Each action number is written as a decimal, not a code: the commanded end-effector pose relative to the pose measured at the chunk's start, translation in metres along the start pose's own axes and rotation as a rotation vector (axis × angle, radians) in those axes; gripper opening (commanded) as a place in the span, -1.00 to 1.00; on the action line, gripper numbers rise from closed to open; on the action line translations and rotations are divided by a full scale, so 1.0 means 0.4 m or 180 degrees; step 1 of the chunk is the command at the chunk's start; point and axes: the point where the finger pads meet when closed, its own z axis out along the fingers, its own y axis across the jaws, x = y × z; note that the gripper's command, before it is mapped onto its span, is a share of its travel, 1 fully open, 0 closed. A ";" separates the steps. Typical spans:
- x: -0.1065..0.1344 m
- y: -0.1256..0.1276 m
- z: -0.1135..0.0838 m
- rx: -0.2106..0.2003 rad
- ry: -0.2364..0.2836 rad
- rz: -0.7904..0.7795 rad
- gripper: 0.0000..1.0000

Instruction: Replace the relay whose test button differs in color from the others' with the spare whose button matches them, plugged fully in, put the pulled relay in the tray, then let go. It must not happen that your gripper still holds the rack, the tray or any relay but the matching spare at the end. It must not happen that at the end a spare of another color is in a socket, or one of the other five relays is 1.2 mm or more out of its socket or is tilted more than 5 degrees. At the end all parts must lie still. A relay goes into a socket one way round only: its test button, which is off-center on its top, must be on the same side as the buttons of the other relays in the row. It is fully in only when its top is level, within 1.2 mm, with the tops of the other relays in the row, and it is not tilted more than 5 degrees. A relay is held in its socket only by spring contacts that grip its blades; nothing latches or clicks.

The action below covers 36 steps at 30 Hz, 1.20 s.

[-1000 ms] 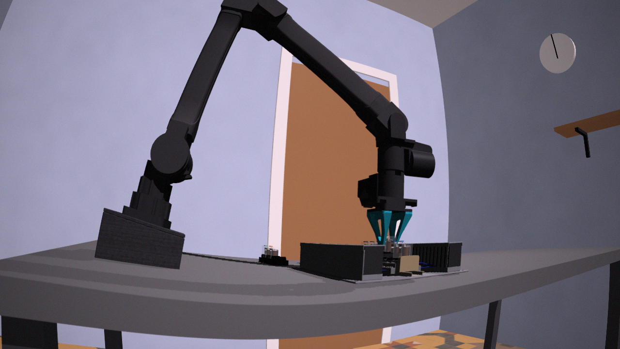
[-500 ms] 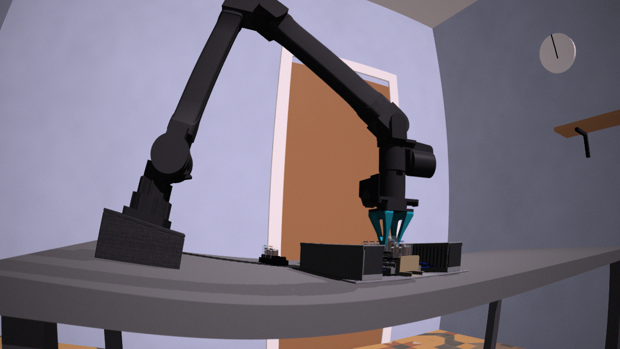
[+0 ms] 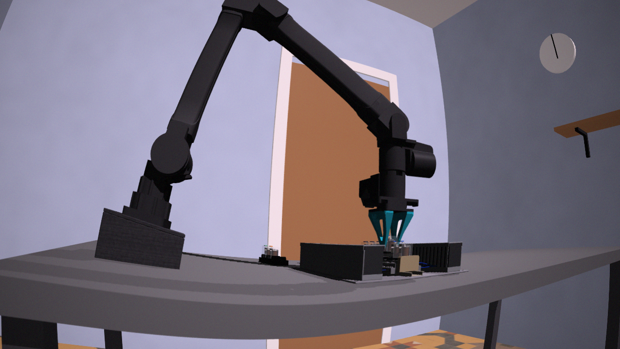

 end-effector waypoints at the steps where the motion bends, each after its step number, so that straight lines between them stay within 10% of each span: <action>1: -0.004 -0.042 -0.023 0.0126 0.0001 -0.0004 -1.00; 36: 0.001 -0.044 -0.044 0.0196 0.0012 -0.0005 -1.00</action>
